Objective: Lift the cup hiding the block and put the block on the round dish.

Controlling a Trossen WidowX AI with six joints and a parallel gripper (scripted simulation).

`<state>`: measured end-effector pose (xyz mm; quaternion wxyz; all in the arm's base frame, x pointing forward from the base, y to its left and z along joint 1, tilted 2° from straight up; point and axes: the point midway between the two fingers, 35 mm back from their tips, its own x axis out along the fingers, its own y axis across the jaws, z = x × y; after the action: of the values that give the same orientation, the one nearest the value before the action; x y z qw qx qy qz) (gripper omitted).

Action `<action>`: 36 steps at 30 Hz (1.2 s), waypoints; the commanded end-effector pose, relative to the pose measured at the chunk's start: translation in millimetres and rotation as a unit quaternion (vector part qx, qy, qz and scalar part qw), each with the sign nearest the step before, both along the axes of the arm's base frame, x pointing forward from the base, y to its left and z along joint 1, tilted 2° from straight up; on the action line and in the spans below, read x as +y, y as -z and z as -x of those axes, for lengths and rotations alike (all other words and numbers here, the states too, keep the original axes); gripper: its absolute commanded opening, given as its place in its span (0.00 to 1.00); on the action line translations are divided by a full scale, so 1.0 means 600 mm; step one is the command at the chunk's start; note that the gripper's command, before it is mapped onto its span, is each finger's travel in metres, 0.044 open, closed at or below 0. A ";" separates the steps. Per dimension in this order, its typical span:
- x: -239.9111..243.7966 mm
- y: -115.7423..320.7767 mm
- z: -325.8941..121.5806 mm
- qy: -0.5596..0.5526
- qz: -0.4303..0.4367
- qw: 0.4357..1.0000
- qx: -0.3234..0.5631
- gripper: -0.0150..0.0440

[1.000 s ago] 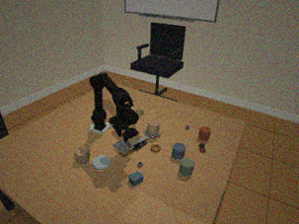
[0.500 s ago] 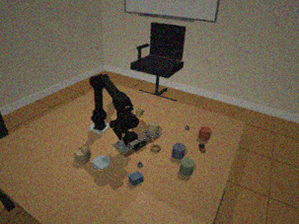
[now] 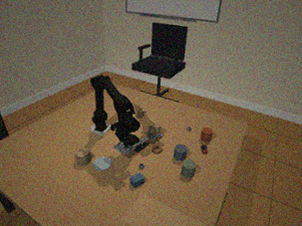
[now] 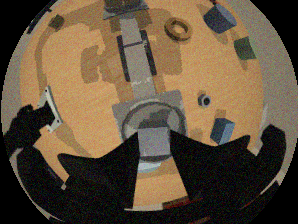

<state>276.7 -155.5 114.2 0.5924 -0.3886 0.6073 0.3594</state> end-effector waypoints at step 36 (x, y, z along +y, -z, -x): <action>0.001 -0.153 0.003 0.001 0.001 1.000 0.000 0.25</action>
<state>276.9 -152.1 203.5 0.5925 -0.3893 0.6069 0.3594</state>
